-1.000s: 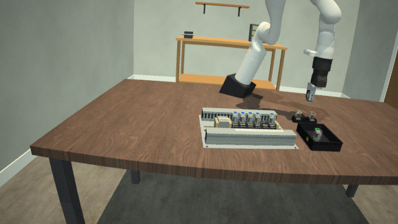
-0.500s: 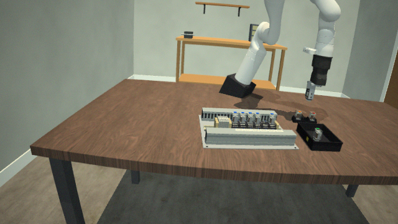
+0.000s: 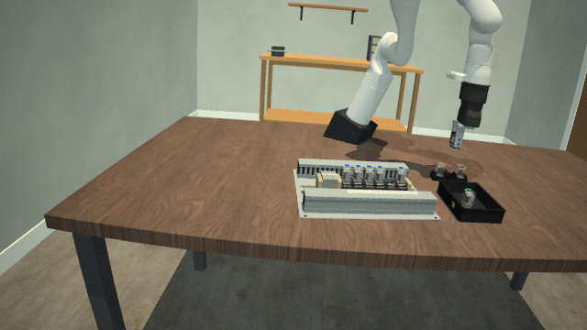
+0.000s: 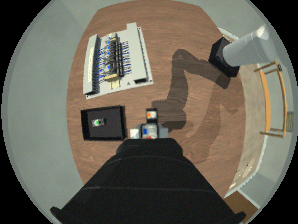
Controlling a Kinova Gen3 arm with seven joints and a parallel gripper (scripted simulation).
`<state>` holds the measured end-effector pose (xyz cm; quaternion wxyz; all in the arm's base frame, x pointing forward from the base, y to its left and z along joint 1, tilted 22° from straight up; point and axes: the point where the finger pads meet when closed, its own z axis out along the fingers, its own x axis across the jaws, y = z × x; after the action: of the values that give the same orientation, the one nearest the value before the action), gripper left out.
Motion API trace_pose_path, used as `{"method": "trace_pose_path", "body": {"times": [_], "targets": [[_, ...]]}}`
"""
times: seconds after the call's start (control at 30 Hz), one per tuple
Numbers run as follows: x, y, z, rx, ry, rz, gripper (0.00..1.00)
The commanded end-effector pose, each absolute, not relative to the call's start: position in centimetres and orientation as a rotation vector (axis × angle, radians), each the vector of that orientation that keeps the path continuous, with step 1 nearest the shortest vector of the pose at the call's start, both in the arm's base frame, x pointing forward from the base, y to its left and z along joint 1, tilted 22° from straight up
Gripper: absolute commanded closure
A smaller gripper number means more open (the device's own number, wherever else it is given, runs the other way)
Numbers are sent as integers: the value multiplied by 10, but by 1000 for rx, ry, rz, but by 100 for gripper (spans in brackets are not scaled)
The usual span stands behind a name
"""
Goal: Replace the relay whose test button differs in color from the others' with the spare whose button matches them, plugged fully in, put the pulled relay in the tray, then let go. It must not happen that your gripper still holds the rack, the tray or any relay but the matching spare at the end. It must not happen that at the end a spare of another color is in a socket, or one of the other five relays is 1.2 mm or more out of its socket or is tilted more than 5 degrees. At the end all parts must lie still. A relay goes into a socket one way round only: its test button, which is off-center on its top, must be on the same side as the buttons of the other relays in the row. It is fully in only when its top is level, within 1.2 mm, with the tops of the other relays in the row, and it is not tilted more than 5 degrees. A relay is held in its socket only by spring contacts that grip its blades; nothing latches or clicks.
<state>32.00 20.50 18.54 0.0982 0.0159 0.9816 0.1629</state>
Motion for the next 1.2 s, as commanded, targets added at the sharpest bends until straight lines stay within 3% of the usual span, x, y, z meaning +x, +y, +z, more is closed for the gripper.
{"method": "trace_pose_path", "body": {"times": [0.0,1.17], "targets": [[320,206,185,45,2904,482,100],[318,210,182,45,2904,482,100]]}}
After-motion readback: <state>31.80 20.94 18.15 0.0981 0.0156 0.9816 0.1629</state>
